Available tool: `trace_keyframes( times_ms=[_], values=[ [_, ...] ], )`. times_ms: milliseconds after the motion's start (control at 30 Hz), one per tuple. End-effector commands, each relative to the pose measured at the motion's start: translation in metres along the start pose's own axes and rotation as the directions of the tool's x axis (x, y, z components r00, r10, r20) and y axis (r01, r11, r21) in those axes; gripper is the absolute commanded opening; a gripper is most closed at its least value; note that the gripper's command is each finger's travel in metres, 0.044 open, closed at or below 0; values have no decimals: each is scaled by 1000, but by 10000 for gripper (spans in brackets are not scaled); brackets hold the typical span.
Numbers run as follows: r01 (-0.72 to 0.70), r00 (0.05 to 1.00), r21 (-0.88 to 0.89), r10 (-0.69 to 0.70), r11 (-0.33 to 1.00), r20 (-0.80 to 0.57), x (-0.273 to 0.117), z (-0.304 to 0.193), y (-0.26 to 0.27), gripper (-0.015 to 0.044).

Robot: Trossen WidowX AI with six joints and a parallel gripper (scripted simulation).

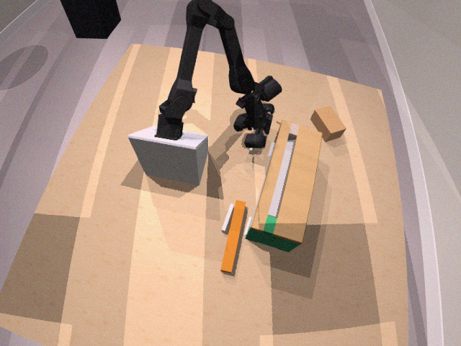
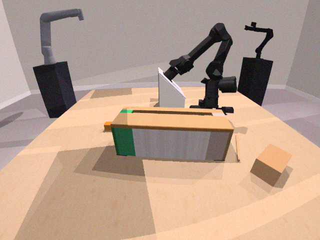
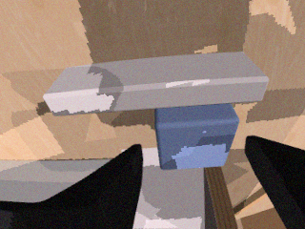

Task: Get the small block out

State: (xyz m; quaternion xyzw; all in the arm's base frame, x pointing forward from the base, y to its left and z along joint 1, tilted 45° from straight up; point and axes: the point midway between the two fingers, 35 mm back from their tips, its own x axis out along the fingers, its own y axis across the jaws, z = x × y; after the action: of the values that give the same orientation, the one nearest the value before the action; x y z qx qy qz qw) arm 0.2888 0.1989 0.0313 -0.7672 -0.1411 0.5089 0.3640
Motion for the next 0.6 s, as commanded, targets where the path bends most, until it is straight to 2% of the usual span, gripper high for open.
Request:
trace_keyframes(
  times_ms=[0, 167, 400, 500, 567],
  values=[
    [-1, 1000, 6, 1, 1000, -4, 5, 2, 1, 285],
    [0, 1000, 6, 0, 1000, -4, 10, 5, 1, 285],
    [0, 1000, 6, 0, 1000, -4, 10, 5, 1, 101],
    [0, 1000, 6, 0, 1000, -4, 10, 5, 1, 81],
    [-1, 1000, 6, 1, 1000, -4, 8, 4, 1, 29]
  ],
)
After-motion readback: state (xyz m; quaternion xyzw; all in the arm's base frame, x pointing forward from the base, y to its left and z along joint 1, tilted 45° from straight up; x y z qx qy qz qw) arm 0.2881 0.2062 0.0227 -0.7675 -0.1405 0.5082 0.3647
